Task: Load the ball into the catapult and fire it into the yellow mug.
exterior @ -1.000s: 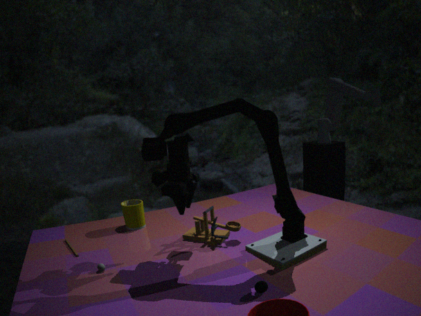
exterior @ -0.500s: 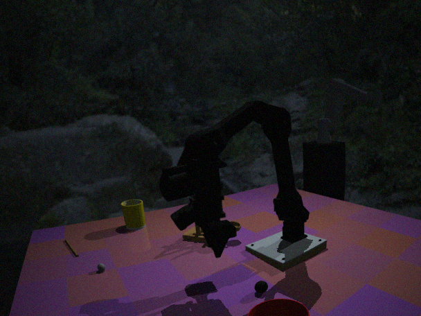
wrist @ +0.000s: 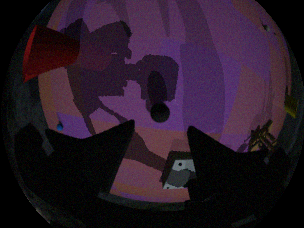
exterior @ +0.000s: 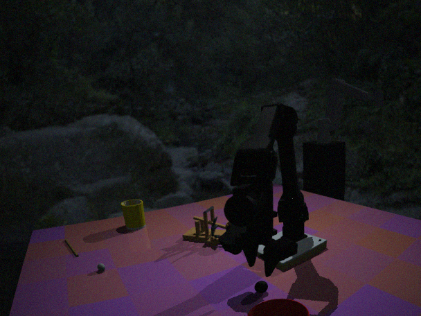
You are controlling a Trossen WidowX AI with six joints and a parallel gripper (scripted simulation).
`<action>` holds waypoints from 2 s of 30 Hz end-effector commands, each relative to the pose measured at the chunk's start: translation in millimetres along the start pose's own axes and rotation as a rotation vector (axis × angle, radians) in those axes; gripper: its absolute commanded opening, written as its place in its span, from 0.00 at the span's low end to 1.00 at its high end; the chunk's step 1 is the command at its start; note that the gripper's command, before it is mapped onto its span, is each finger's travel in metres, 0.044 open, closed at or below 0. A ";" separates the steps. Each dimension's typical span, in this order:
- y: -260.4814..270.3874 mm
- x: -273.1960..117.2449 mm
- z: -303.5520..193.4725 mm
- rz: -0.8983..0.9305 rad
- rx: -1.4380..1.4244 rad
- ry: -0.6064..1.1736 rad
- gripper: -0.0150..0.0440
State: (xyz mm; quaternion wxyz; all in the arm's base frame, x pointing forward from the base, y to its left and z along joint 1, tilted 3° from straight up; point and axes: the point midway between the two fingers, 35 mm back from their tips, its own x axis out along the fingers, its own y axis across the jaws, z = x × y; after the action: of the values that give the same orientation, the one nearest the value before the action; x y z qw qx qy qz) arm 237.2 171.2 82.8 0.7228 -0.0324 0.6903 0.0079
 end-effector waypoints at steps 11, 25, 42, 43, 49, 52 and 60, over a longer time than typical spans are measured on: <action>2.3 20.9 -3.8 0.001 0.002 -0.002 0.76; 2.2 43.8 -3.7 0.000 0.002 -0.002 0.76; 1.7 55.8 -4.3 0.000 0.002 -0.002 0.47; 1.7 55.8 -4.3 0.000 0.002 -0.002 0.46; 1.7 55.8 -4.3 0.000 0.002 -0.002 0.36; 3.2 47.4 -3.3 0.001 0.002 -0.002 0.25; 8.1 -0.1 -2.3 0.001 0.002 -0.002 0.25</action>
State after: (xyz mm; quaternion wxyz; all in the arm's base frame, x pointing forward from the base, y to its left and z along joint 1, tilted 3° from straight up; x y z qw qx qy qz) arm 235.1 176.1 60.2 0.7208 -0.0351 0.6922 0.0069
